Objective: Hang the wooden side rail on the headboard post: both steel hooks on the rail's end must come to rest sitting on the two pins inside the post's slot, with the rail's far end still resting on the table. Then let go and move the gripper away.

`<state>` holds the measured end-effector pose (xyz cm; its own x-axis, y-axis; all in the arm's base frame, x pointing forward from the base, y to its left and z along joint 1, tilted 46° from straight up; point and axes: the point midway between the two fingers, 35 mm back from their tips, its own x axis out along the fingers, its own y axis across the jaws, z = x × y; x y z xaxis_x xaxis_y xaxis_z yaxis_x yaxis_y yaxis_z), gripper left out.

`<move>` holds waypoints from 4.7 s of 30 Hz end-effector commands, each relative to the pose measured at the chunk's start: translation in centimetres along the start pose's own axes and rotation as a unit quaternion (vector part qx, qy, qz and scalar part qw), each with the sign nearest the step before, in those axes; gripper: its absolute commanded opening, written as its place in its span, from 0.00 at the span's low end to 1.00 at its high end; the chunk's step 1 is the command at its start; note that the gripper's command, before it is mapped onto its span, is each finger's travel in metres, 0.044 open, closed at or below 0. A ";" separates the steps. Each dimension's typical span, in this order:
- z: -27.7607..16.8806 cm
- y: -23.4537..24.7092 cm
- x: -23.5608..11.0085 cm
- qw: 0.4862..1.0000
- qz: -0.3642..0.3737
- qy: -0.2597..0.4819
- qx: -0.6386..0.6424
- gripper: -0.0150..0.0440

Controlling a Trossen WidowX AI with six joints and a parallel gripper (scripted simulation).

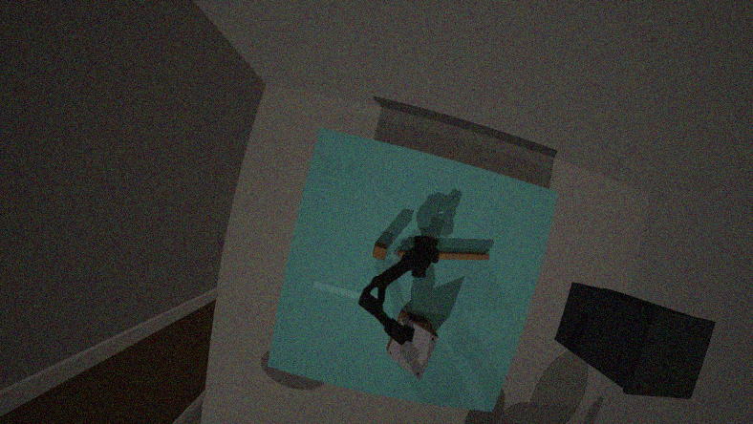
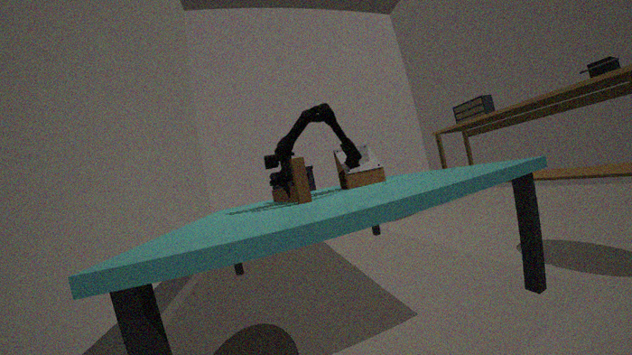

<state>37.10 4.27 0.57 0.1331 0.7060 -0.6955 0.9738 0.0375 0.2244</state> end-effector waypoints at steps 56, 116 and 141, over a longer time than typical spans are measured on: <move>-0.1 -1.4 -0.4 0.995 -0.003 0.000 0.104 0.25; -0.1 -1.4 -1.4 0.995 -0.003 0.000 0.104 0.25; -0.1 -1.4 -1.9 0.995 -0.003 0.000 0.104 0.25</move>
<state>35.33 3.67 1.34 0.1110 0.7129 -0.6925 0.9937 -0.0908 0.0658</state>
